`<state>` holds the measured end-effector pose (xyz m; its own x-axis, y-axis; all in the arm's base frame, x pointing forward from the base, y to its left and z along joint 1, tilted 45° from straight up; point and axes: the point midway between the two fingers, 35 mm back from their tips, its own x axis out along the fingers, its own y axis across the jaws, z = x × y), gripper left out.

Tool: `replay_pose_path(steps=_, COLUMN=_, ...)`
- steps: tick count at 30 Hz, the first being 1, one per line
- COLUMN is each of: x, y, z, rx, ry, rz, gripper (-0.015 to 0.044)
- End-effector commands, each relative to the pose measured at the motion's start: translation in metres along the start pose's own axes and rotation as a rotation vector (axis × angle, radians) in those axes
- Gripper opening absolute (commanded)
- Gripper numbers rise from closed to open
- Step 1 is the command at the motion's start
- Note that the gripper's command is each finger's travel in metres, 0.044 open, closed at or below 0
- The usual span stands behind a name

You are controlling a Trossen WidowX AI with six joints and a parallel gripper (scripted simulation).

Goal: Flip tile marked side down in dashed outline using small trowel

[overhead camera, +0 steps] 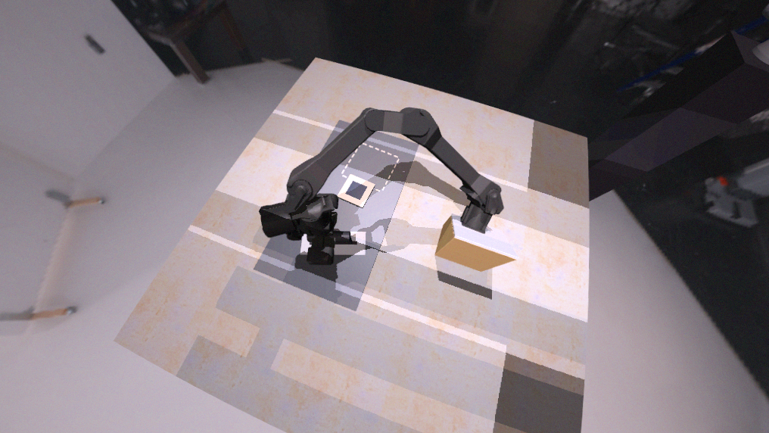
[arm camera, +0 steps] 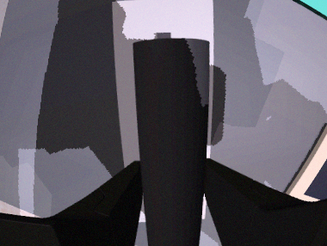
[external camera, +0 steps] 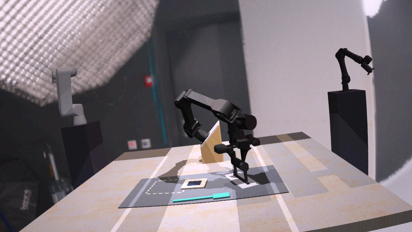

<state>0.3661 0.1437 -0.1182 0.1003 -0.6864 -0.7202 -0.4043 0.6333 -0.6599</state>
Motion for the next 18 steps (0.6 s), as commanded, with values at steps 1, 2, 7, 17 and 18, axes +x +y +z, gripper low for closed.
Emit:
replay_pose_path(steps=1, x=0.0013, y=0.0001, z=0.0, rx=-0.003, ry=0.0, rz=-0.004, gripper=0.013)
replay_pose_path(steps=2, x=0.0013, y=0.0001, z=0.0, rx=-0.003, ry=0.0, rz=-0.004, gripper=0.013)
replay_pose_path(steps=7, x=0.0013, y=0.0001, z=0.0, rx=-0.108, ry=0.001, rz=-0.004, gripper=0.013)
replay_pose_path(steps=17, x=0.0013, y=0.0001, z=0.0, rx=-0.408, ry=0.001, rz=-0.004, gripper=0.013)
replay_pose_path(steps=18, x=0.0013, y=0.0001, z=0.0, rx=-0.438, ry=0.001, rz=-0.004, gripper=0.013)
